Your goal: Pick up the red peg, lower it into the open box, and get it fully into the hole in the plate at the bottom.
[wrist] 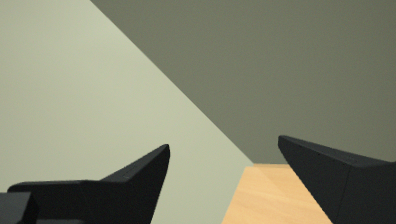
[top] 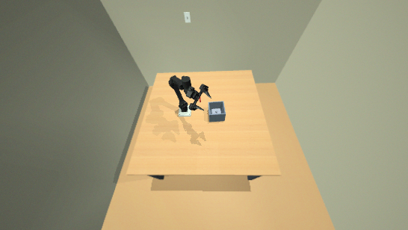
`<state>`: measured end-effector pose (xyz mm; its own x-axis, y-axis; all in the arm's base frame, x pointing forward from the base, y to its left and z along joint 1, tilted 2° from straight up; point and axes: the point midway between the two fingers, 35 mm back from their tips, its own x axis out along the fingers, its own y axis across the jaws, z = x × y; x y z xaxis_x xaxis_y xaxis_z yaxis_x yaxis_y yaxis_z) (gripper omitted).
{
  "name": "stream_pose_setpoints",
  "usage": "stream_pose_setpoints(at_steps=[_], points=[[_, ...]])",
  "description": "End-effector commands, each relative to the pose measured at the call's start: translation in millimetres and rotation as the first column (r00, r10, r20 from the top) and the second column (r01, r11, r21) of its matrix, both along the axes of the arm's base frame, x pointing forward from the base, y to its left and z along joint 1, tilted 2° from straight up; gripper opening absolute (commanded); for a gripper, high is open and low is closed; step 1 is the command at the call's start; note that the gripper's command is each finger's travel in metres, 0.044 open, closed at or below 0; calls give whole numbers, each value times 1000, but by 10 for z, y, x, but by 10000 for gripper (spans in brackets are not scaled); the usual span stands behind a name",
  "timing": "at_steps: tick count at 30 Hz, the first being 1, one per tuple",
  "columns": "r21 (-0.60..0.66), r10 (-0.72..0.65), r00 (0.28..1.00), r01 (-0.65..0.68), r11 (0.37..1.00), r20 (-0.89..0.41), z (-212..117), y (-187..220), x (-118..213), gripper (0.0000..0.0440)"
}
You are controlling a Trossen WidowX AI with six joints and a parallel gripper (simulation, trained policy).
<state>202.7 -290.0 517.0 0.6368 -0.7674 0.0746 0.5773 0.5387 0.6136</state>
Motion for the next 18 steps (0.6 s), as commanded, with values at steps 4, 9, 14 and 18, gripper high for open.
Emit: stream_pose_setpoints(at_steps=[4,9,14,18], points=[[141,107,992,-116,983,74,-159,283,283,440],[247,180,976,-205,947,121,-295,502,495,440],[352,242,957,-285,892,162,-445,739,686,440],[433,285,940,-340,835,190,-573,941,821,440]])
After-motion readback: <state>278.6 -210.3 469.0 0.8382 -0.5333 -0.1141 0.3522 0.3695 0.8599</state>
